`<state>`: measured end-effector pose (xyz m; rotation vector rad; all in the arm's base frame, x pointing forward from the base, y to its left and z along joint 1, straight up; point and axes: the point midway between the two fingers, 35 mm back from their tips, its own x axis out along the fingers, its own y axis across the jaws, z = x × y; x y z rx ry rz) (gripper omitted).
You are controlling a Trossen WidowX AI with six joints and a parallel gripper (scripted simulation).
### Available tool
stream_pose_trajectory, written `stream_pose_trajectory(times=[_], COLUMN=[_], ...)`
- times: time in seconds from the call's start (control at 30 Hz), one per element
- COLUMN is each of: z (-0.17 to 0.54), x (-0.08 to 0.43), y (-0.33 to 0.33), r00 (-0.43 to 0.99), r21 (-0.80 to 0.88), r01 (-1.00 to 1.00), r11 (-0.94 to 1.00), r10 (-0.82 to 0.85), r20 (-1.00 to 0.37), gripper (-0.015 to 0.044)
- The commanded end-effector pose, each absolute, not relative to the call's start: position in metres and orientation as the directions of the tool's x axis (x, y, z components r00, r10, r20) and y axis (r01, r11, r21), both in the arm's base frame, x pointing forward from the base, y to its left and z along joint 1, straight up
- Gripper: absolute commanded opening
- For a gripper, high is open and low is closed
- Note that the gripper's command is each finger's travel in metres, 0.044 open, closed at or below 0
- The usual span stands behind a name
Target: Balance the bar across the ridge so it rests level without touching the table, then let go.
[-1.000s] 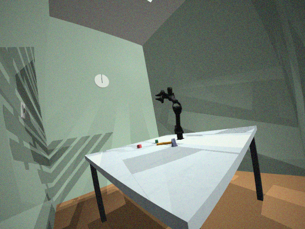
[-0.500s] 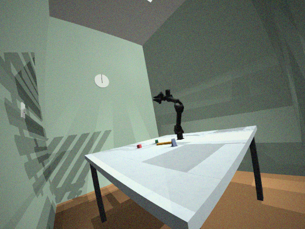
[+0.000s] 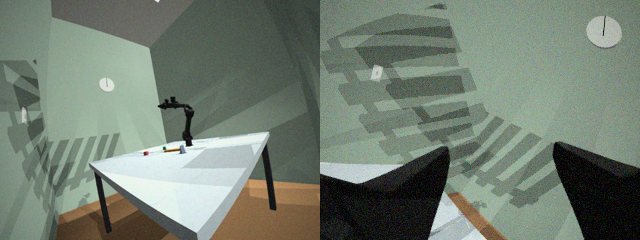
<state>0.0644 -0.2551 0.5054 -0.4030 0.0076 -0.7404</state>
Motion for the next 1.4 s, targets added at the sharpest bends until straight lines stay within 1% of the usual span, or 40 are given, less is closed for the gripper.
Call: stream_pose_trajectory(times=[0.0,0.33,0.63,0.93,1.37], z=[0.493,0.463,0.434,0.402,0.351], x=[0.073,0.102,0.132,0.165,0.213], y=[-0.266,-0.284,-0.292,-0.292,-0.277], r00=[0.751,0.78,0.809,0.834,0.853], r21=[-0.255,-0.031,0.159,0.321,0.493], r01=[0.655,0.625,0.584,0.548,0.522], r11=[0.711,0.78,0.796,0.773,0.696], r10=[-0.651,-0.624,-0.586,-0.534,-0.425], r20=[0.112,0.043,-0.04,-0.138,-0.303], gripper=[0.0315,0.0315,0.0315,0.0315,0.0315])
